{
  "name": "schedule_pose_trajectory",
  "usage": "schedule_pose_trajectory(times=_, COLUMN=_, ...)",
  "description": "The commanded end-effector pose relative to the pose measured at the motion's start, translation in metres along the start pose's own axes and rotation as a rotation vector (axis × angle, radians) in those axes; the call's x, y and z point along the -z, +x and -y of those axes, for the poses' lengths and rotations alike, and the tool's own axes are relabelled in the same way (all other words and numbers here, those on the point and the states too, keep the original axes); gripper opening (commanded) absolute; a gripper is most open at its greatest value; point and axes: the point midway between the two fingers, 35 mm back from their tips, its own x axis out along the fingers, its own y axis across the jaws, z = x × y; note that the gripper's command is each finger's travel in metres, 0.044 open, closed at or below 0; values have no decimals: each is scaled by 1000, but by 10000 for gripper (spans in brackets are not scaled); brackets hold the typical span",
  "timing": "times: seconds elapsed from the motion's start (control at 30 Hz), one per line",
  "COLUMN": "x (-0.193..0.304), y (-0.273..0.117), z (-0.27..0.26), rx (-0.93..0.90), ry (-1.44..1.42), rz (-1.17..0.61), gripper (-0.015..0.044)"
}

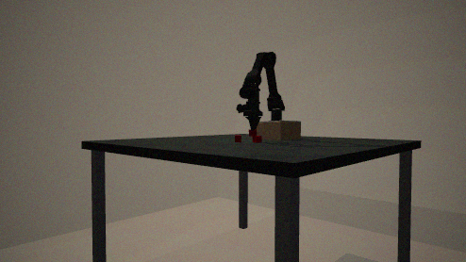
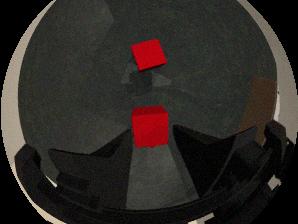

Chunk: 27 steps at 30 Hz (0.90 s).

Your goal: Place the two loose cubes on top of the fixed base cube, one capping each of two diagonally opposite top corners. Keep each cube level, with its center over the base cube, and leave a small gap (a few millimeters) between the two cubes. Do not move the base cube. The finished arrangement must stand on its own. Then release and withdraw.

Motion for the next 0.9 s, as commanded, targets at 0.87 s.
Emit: schedule_pose_trajectory(times=0.87, x=-82, y=-67, z=4, rx=-7, ry=-248, rz=6, gripper=265)
